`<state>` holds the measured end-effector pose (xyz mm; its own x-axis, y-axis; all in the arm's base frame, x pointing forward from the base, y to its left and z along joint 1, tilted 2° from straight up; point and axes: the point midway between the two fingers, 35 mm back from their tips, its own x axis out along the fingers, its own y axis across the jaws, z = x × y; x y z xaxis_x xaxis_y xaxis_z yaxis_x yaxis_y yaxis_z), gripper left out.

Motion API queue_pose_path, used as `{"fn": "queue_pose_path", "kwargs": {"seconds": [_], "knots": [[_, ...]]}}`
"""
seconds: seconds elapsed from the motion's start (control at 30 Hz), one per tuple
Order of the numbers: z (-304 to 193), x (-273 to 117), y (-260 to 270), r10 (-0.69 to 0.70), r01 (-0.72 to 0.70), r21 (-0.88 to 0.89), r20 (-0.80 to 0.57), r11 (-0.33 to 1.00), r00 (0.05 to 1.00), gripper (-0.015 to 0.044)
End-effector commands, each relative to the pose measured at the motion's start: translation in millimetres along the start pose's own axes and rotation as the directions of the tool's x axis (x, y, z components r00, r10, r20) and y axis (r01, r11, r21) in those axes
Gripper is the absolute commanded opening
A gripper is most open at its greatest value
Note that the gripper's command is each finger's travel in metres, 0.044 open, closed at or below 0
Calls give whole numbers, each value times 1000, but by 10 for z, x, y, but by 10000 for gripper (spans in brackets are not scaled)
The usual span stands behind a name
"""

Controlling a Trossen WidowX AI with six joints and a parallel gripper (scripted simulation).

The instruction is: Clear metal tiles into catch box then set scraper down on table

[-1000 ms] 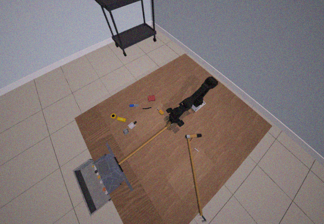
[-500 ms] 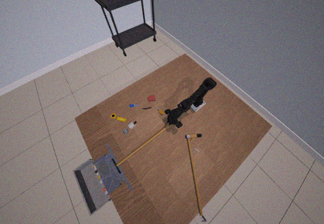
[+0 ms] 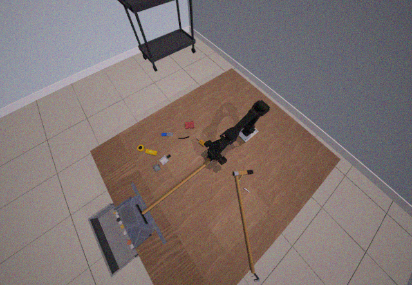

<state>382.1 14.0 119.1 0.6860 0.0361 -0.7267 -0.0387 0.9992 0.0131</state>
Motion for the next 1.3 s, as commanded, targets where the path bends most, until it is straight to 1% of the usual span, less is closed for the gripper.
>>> {"fn": "queue_pose_path", "kwargs": {"seconds": [0.0,1.27], "knots": [[104,39,-2,-2,2,2,14,1000,1000,0],[503,305,8,-2,2,3,18,1000,1000,0]]}}
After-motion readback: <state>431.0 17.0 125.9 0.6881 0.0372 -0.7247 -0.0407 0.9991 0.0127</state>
